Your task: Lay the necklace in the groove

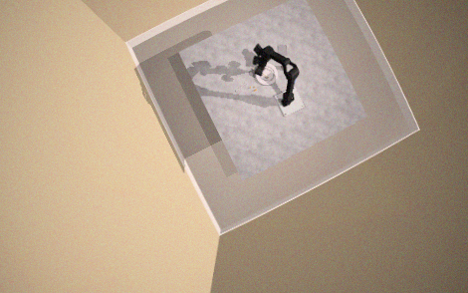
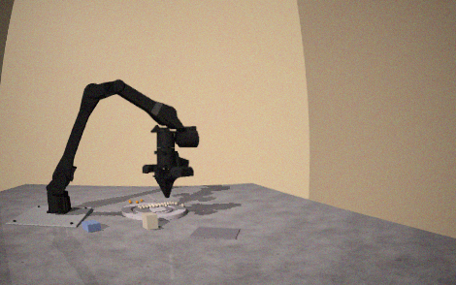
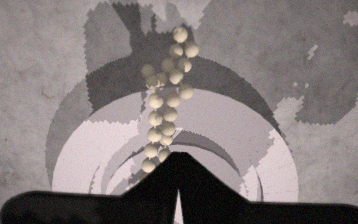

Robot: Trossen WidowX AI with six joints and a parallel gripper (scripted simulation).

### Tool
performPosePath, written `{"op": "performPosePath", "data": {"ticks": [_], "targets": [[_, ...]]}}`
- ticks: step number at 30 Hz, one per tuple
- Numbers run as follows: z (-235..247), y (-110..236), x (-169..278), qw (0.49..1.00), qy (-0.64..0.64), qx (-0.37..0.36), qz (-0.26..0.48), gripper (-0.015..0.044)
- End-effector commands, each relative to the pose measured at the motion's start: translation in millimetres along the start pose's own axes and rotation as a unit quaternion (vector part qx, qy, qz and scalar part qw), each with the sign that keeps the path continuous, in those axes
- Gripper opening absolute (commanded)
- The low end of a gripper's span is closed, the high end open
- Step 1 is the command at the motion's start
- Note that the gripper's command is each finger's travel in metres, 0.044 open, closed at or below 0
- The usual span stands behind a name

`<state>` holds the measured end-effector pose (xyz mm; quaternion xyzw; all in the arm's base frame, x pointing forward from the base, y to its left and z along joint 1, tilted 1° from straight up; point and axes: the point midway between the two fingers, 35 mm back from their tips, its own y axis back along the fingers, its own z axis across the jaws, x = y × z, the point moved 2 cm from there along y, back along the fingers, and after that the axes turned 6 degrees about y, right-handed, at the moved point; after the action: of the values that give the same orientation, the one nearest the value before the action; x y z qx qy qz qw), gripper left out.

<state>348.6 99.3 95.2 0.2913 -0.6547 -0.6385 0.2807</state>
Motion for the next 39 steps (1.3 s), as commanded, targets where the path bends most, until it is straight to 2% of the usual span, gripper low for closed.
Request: {"op": "performPosePath", "data": {"ticks": [1, 27, 39], "targets": [[-3, 1, 13, 1.000, 0.001, 0.002, -0.002, 0.0000], [-4, -23, 24, 1.000, 0.001, 0.002, -0.002, 0.0000], [-4, -19, 23, 1.000, -0.001, 0.003, -0.004, 0.0315]]}}
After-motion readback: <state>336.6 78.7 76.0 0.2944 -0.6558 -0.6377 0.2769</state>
